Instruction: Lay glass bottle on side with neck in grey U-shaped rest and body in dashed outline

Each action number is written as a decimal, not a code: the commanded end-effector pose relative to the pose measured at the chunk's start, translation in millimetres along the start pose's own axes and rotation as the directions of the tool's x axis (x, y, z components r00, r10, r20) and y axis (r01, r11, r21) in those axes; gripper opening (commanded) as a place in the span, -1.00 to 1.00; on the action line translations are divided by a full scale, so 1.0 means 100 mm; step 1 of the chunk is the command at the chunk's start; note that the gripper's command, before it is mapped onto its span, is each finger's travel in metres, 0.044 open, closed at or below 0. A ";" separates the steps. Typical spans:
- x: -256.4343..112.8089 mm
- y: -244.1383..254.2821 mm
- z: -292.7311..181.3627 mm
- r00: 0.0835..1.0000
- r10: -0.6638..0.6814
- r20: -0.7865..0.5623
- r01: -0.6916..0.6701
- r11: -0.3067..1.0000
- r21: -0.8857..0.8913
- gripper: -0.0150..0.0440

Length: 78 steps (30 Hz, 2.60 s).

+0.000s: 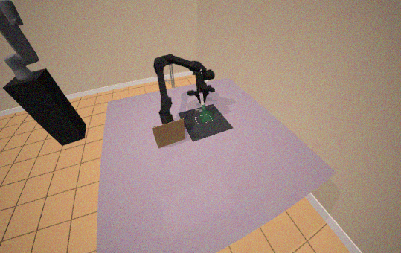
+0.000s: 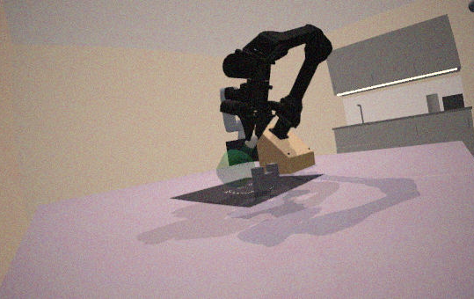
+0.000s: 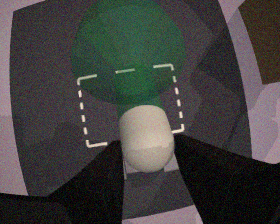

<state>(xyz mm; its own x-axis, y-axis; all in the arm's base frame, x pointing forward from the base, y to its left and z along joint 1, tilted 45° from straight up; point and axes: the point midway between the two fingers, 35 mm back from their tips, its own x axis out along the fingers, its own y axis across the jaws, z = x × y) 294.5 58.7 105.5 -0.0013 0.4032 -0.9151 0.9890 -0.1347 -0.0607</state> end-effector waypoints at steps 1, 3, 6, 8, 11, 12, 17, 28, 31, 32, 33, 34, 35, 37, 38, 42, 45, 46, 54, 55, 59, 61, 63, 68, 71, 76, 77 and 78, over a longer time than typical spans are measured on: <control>0.02 -0.01 -0.08 1.000 -0.002 -0.005 0.002 1.000 -0.003 -0.11; 0.03 -0.01 -0.11 1.000 -0.001 -0.003 0.001 1.000 -0.001 -0.11; 0.04 -0.01 -0.15 1.000 0.001 -0.001 -0.001 1.000 0.000 -0.11; 0.05 -0.02 -0.17 1.000 0.002 0.000 -0.002 1.000 0.001 -0.11; 0.06 -0.02 -0.21 1.000 0.003 0.001 -0.003 1.000 0.002 -0.11; 0.06 -0.02 -0.22 1.000 0.003 0.001 -0.003 1.000 0.003 -0.11; 0.09 -0.03 -0.28 1.000 0.006 0.001 -0.006 1.000 0.004 -0.11; 0.14 -0.04 -0.41 1.000 0.010 -0.001 -0.010 1.000 0.003 -0.11; 0.16 -0.04 -0.43 1.000 0.012 -0.002 -0.012 1.000 0.002 -0.11; 0.16 -0.04 -0.43 1.000 0.012 -0.002 -0.012 1.000 0.002 -0.11; 0.16 -0.04 -0.44 1.000 0.012 -0.003 -0.012 1.000 0.001 -0.11; 0.16 -0.04 -0.44 1.000 0.013 -0.003 -0.013 1.000 0.001 -0.11; 0.16 -0.04 -0.45 1.000 0.013 -0.003 -0.013 1.000 0.000 -0.11; 0.17 -0.04 -0.46 1.000 0.014 -0.004 -0.014 1.000 -0.001 -0.11; 0.17 -0.04 -0.47 1.000 0.015 -0.004 -0.015 1.000 -0.002 -0.11; 0.18 -0.04 -0.49 1.000 0.016 -0.005 -0.016 1.000 -0.004 -0.11; 0.19 -0.04 -0.51 1.000 0.017 -0.006 -0.017 1.000 -0.006 -0.11; 0.19 -0.04 -0.51 1.000 0.018 -0.006 -0.018 1.000 -0.007 -0.11; 0.21 -0.05 -0.56 1.000 0.021 -0.009 -0.021 1.000 -0.012 -0.11; 0.22 -0.05 -0.56 1.000 0.022 -0.009 -0.022 1.000 -0.012 -0.11; 0.23 -0.05 -0.59 1.000 0.023 -0.010 -0.023 1.000 -0.015 -0.11; 0.23 -0.05 -0.60 1.000 0.024 -0.010 -0.024 1.000 -0.016 -0.11; 0.24 -0.05 -0.61 1.000 0.025 -0.010 -0.025 1.000 -0.017 -0.11; 0.26 -0.05 -0.64 1.000 0.026 -0.011 -0.026 0.999 -0.021 -0.11; 0.27 -0.05 -0.65 1.000 0.027 -0.011 -0.027 0.999 -0.022 -0.11; 0.28 -0.05 -0.68 1.000 0.028 -0.012 -0.029 0.999 -0.026 -0.11; 0.29 -0.05 -0.68 1.000 0.028 -0.012 -0.029 0.999 -0.026 -0.11; 0.29 -0.05 -0.69 1.000 0.029 -0.012 -0.029 0.999 -0.027 -0.11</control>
<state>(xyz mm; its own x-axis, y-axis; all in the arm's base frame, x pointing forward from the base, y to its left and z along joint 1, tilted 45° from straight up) 299.6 132.0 108.3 0.0301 0.4106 -0.9113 0.9927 -0.1188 -0.0207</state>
